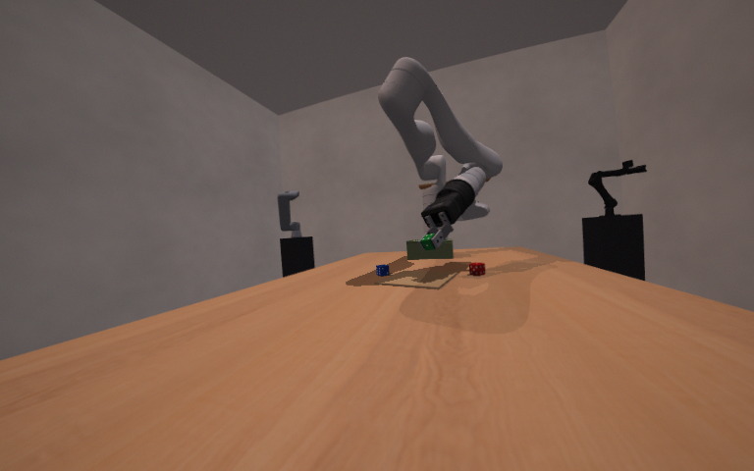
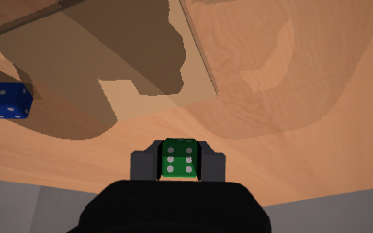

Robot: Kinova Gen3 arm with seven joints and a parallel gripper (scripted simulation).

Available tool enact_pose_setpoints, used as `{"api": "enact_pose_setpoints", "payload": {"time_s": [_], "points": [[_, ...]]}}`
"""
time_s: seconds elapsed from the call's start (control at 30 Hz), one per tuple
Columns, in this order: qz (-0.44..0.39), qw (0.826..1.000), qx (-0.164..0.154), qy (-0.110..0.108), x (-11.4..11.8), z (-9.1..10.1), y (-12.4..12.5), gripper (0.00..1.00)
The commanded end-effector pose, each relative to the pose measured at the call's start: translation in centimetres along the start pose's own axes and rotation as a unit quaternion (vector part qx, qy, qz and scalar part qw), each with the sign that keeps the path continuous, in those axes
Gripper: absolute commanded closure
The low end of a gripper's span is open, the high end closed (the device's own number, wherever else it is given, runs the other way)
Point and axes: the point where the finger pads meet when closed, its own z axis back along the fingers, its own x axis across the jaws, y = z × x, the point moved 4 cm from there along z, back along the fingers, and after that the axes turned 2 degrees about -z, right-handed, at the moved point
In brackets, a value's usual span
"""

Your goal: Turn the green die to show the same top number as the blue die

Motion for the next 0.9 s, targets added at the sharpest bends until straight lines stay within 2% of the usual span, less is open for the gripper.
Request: {"api": "enact_pose_setpoints", "payload": {"time_s": [0.0, 0.43, 0.87], "points": [[0.012, 1.0, -0.008, -0.002, -0.6, 0.3, -0.9, 0.51], [0.042, 0.999, -0.02, 0.013, -3.3, 0.7, -2.2, 0.51], [0.05, 0.998, -0.023, 0.016, -3.9, 0.8, -2.5, 0.51]]}}
